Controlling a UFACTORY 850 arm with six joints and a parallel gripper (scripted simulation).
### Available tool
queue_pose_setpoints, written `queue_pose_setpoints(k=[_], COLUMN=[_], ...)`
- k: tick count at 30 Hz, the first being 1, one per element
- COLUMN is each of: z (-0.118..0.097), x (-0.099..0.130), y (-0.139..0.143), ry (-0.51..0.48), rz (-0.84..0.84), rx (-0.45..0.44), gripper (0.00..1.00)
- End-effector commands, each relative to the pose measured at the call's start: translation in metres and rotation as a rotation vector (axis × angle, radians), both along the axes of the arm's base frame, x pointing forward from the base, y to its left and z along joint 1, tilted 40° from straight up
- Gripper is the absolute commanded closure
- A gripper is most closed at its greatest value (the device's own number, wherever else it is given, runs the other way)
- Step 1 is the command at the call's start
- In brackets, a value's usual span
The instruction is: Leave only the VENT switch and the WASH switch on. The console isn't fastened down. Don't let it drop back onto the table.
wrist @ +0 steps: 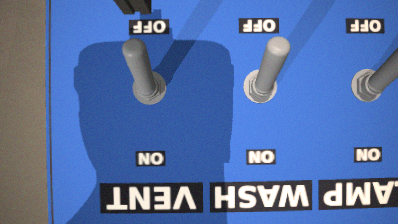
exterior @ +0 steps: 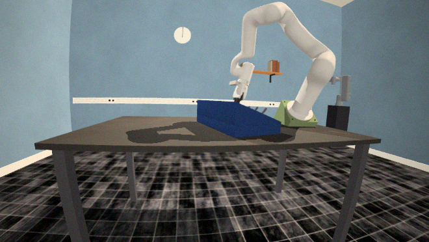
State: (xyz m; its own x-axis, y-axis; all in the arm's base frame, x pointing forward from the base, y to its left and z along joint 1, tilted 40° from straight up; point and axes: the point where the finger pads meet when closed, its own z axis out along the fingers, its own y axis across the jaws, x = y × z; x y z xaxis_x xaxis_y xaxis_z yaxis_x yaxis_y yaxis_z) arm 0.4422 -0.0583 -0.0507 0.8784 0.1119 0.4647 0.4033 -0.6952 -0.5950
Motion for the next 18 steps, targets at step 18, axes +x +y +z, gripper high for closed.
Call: queue_pose_setpoints(k=[18], z=[0.0043], x=[0.0082], y=[0.0002], ry=[-0.002], rz=[-0.001], rx=[-0.001], gripper=[1.00])
